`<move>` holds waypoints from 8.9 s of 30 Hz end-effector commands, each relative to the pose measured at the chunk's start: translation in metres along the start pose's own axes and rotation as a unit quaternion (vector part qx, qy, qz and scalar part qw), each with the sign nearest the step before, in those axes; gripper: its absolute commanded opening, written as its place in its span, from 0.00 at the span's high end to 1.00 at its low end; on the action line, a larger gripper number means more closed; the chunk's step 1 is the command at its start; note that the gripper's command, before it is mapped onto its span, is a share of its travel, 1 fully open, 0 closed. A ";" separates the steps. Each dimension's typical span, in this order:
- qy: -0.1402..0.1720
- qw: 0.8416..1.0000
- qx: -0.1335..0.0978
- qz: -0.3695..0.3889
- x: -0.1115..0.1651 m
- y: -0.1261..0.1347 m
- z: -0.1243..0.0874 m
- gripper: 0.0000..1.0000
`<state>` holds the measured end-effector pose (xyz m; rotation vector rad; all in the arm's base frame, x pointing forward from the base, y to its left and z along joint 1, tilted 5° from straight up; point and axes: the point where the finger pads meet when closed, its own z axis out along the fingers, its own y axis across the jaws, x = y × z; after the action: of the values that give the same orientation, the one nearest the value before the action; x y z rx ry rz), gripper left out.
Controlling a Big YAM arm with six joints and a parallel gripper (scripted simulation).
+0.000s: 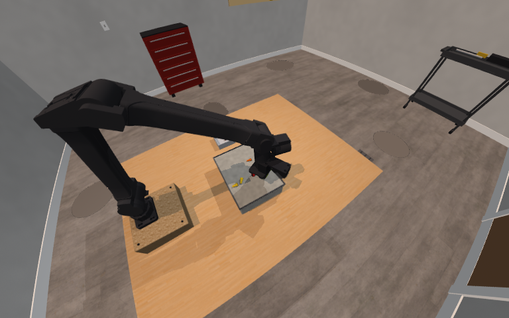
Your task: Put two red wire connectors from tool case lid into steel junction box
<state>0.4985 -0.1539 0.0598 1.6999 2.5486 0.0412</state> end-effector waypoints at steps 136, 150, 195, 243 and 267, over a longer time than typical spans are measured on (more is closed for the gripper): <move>0.000 1.000 -0.015 0.001 0.330 0.138 -0.081 0.90; 0.002 1.000 -0.015 0.001 0.375 0.154 -0.081 0.90; 0.000 1.000 0.002 0.001 0.369 0.140 -0.028 0.90; 0.001 1.000 -0.001 0.000 0.371 0.141 0.069 0.90; 0.001 1.000 -0.005 0.001 0.372 0.146 0.065 0.90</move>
<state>0.4870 0.2437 -0.0100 1.7019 2.5489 0.0454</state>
